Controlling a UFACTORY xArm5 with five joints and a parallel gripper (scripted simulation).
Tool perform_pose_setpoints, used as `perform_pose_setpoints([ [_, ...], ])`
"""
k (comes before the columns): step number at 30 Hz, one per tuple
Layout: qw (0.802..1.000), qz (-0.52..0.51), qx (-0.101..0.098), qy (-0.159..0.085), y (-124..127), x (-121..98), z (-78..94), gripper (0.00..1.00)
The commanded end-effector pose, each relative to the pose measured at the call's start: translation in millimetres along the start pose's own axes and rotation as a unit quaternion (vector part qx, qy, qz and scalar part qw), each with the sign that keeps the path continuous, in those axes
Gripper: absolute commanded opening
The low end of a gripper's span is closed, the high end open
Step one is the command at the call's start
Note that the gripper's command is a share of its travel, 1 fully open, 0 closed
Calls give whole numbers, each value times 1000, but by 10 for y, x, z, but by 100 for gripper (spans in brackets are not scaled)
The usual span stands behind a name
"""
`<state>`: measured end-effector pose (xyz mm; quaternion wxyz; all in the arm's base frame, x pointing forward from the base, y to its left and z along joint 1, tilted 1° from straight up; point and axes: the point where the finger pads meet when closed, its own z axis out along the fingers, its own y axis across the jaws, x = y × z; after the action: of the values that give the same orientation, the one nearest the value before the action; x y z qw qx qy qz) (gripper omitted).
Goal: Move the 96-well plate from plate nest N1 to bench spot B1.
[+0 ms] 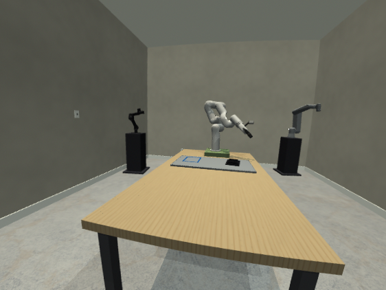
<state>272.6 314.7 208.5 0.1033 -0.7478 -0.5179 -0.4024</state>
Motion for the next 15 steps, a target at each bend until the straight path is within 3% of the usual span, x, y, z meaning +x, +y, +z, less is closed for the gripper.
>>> perform_pose_setpoints([
  [1,1000,0,-1,2,6,15,-4,100],
  [15,1000,0,-1,2,6,15,-4,100],
])
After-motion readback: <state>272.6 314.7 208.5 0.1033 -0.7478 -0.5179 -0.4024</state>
